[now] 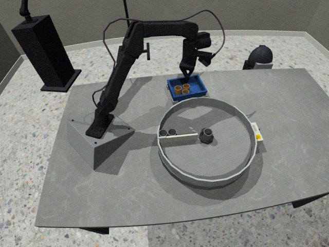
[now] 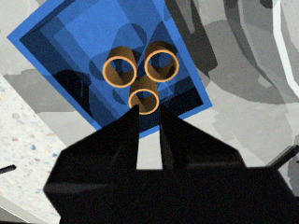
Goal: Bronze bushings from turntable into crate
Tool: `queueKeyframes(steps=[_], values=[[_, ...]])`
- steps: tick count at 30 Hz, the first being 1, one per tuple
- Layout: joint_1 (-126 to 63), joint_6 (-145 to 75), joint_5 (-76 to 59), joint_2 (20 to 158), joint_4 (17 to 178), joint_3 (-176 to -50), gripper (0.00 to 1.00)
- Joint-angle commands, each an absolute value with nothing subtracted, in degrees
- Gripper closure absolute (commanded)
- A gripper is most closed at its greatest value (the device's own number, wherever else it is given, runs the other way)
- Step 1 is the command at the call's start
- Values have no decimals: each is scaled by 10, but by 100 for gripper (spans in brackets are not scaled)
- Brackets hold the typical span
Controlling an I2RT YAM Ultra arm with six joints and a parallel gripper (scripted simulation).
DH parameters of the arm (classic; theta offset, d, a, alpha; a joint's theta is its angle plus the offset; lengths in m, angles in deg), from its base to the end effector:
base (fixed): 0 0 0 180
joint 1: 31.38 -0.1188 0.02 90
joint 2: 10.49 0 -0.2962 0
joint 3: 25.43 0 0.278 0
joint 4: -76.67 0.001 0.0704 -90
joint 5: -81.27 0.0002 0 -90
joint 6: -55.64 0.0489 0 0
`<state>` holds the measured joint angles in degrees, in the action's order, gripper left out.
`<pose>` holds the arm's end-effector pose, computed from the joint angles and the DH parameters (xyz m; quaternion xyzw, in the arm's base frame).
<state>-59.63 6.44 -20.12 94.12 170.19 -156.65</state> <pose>0.3381 0.1937 0.4210 0.0868 0.9713 0.1930 0.1090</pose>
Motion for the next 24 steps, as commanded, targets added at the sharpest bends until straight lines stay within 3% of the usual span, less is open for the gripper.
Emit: queueKeyframes(steps=[1, 13, 14, 24], values=[[-588, 62, -200, 935, 1704, -1587, 84], [-588, 62, -200, 935, 1704, -1587, 84], [-588, 62, -201, 935, 1707, -1587, 0], [-572, 48, -211, 920, 1782, -1672, 0]])
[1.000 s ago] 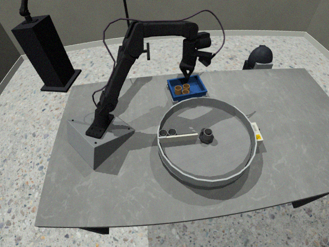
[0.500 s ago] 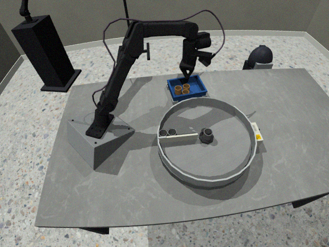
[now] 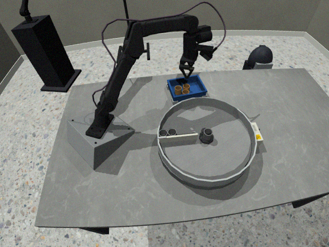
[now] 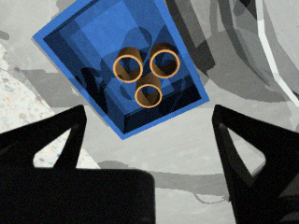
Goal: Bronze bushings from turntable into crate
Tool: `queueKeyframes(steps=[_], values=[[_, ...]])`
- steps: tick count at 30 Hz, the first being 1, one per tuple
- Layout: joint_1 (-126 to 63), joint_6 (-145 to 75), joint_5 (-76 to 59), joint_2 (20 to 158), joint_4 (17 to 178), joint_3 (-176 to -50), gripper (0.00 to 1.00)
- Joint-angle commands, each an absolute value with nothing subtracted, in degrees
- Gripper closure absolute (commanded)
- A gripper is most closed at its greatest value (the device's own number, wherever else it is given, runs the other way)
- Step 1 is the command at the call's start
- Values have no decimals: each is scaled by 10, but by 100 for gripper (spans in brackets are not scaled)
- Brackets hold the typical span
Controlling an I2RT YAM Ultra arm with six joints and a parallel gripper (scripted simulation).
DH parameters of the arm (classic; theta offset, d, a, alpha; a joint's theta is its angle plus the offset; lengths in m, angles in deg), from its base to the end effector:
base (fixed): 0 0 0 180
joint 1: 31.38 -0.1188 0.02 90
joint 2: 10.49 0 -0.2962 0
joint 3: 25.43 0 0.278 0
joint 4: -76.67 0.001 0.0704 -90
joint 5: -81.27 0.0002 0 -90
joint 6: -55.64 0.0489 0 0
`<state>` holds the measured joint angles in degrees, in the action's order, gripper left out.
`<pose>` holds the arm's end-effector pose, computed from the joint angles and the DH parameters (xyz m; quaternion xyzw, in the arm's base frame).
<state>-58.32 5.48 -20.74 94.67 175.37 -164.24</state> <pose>0.3324 0.1815 0.4515 0.0866 0.9674 0.2035 0.1232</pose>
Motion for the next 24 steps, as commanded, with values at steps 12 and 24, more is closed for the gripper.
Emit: queueKeyframes(steps=[12, 24], values=[[-571, 48, -208, 940, 1789, -1684, 0], [-571, 48, -208, 940, 1789, -1684, 0]])
